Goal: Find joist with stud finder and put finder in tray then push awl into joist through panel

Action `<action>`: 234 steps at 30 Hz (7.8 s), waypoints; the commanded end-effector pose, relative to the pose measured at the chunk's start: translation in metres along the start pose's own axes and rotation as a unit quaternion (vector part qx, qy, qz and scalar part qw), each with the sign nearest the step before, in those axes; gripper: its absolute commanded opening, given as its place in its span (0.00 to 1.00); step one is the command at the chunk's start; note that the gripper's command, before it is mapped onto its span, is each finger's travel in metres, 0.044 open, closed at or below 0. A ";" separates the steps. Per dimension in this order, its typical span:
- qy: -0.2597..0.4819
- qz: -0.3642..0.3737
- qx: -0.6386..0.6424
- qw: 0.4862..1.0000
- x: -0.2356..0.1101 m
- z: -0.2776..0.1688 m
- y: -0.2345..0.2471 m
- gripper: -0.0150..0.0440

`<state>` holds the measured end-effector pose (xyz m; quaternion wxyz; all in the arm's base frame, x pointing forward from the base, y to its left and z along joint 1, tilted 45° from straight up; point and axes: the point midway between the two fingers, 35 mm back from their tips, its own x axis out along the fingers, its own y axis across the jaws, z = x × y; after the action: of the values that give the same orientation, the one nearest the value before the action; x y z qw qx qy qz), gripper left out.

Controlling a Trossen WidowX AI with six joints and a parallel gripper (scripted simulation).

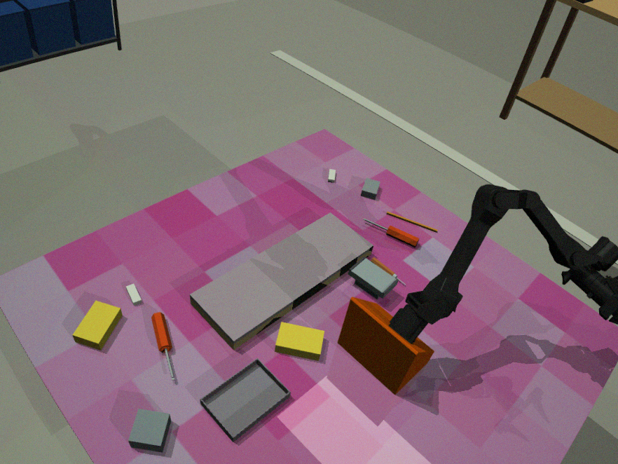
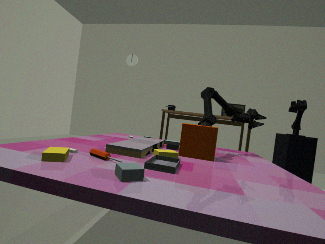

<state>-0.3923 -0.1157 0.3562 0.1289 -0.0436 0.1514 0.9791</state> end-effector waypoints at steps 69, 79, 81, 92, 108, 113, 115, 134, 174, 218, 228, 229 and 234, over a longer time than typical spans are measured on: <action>-0.250 0.635 -0.725 0.096 -0.532 -0.283 -0.190 1.00; -0.250 0.635 -0.725 0.096 -0.528 -0.284 -0.186 1.00; -0.250 0.635 -0.725 0.096 -0.528 -0.287 -0.185 1.00; -0.249 0.635 -0.725 0.095 -0.529 -0.303 -0.177 1.00; -0.251 0.635 -0.724 0.097 -0.528 -0.324 -0.165 1.00; -0.251 0.635 -0.724 0.097 -0.528 -0.326 -0.163 0.91; -0.251 0.635 -0.724 0.097 -0.528 -0.326 -0.163 0.89; -0.251 0.635 -0.724 0.097 -0.528 -0.319 -0.167 0.41; -0.234 0.633 -0.733 0.080 -0.518 -0.314 -0.214 0.25; -0.132 0.632 -0.763 -0.023 -0.522 -0.311 -0.203 0.25; -0.106 0.630 -0.768 -0.049 -0.522 -0.311 -0.201 0.25; -0.104 0.629 -0.768 -0.052 -0.522 -0.311 -0.201 0.25; -0.090 0.629 -0.769 -0.064 -0.522 -0.311 -0.200 0.25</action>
<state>0.1765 -0.1521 0.0673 0.6401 -0.0933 0.7482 -0.1474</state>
